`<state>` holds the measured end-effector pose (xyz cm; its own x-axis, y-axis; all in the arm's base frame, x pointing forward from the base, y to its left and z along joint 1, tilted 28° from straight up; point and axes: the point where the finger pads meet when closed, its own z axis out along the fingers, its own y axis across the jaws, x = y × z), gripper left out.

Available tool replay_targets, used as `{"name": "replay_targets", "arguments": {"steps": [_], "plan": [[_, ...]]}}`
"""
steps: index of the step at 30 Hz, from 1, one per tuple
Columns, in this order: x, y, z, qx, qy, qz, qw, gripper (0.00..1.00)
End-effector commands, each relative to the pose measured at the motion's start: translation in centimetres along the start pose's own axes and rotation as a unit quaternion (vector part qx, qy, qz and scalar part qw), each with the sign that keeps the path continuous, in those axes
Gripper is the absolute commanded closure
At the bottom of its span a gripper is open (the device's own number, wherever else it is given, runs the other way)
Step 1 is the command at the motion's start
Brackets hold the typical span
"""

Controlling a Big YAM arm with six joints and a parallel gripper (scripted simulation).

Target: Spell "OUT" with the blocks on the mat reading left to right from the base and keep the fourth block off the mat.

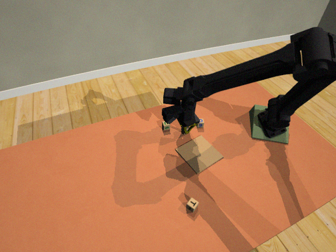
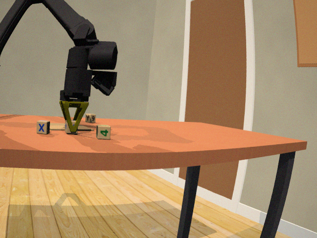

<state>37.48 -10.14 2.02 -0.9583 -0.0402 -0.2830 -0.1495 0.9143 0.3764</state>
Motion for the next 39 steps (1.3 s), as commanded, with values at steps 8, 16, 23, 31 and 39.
{"name": "replay_targets", "arguments": {"steps": [8,16,23,31,39], "plan": [[-1.31,-0.06,0.18,0.002,-0.005,-0.008,1.0,0.75],[-1.31,-0.06,0.18,0.002,-0.005,-0.008,1.0,0.67],[-1.31,-0.06,0.18,0.002,-0.005,-0.008,1.0,0.59],[-1.31,-0.06,0.18,0.002,-0.005,-0.008,1.0,0.56],[-1.31,-0.06,0.18,0.002,-0.005,-0.008,1.0,0.26]]}}
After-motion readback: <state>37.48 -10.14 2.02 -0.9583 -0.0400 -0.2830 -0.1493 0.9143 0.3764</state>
